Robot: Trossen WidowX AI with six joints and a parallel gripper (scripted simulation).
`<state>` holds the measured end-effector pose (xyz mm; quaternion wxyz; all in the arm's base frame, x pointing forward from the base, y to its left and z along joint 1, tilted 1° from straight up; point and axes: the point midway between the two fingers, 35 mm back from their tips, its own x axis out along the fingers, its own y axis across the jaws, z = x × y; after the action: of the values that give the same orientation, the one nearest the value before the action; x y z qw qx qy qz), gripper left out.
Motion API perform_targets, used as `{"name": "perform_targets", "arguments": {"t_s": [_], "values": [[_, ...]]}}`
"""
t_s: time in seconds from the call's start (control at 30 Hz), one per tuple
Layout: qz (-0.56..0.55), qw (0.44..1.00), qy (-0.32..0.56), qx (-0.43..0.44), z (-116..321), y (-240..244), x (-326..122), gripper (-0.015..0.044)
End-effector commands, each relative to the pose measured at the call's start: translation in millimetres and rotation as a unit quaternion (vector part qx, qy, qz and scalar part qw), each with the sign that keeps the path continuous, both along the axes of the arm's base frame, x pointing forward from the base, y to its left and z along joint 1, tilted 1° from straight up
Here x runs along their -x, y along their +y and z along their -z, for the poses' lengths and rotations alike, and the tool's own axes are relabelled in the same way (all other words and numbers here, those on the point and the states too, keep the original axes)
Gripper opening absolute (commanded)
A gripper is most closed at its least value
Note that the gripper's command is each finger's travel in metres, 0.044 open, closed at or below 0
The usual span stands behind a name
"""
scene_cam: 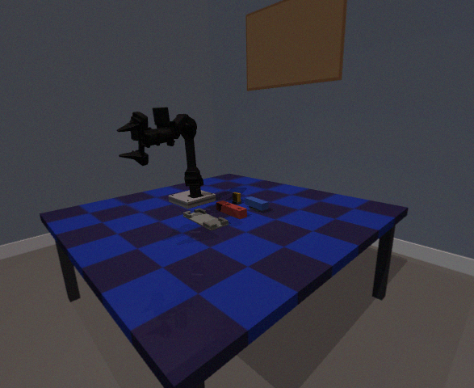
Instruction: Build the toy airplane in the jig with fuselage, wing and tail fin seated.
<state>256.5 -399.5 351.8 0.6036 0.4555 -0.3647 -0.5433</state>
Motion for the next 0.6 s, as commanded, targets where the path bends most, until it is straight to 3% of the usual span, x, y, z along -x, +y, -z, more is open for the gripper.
{"name": "perform_targets", "arguments": {"t_s": [0.0, 0.27, 0.57], "values": [[-0.110, 0.984, 0.132, -0.052, 41.1, 44.0, -49.8, 0.0440], [-0.308, 0.875, 0.358, -0.103, 111.3, 143.1, -108.7, 0.0440], [-0.519, 0.635, 0.563, -0.104, 180.5, 277.3, -112.8, 0.0440]]}}
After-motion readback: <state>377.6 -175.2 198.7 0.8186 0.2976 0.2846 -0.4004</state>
